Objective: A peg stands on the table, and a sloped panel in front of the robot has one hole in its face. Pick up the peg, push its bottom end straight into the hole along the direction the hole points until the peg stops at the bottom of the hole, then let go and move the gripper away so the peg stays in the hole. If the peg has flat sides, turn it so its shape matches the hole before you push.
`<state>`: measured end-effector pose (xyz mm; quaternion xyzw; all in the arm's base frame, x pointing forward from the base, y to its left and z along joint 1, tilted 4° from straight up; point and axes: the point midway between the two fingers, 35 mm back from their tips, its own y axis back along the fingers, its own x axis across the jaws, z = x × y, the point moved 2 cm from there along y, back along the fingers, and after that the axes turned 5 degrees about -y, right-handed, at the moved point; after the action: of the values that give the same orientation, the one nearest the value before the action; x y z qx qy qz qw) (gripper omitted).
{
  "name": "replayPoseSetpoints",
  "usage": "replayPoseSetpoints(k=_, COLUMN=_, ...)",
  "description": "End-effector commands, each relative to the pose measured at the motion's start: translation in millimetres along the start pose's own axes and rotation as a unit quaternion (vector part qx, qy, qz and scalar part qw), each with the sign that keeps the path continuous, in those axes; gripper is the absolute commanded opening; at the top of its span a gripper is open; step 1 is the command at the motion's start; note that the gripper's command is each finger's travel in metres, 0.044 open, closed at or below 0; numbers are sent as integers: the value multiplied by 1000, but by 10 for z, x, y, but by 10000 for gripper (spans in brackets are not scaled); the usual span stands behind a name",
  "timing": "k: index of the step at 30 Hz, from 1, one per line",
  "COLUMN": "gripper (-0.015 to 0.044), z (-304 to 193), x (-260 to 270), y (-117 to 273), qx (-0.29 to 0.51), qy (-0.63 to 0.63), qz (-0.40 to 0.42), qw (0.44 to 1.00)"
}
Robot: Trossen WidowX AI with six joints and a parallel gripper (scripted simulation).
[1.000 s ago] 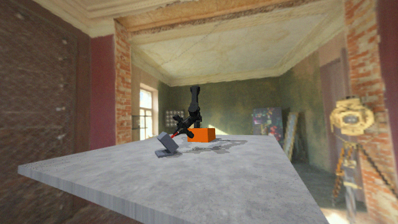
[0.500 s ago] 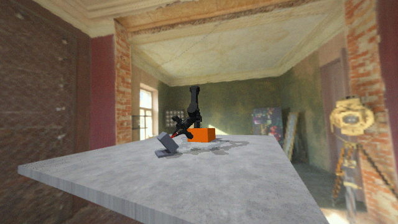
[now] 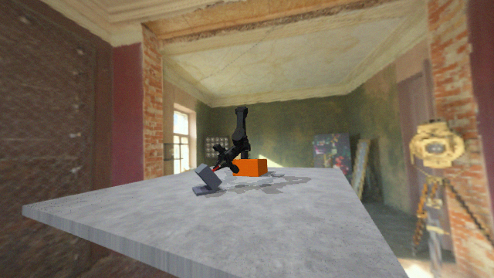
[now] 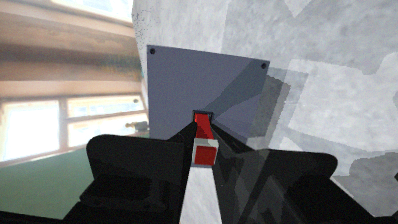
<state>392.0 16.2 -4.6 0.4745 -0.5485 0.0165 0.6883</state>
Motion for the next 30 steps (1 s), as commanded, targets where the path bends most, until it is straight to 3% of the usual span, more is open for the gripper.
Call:
replayPoseSetpoints(k=1, gripper=0, z=0, x=3, y=3, qx=0, qy=0, qz=0, qw=1000)
replayPoseSetpoints(k=3, gripper=0, z=0, x=3, y=3, qx=0, qy=0, qz=0, qw=1000)
replayPoseSetpoints(k=20, gripper=440, z=-7, x=2, y=46, qx=0, qy=0, qz=-1, qw=1000)
replayPoseSetpoints(k=30, gripper=440, z=-32, x=-3, y=232, qx=0, qy=1, qz=-4, qw=1000)
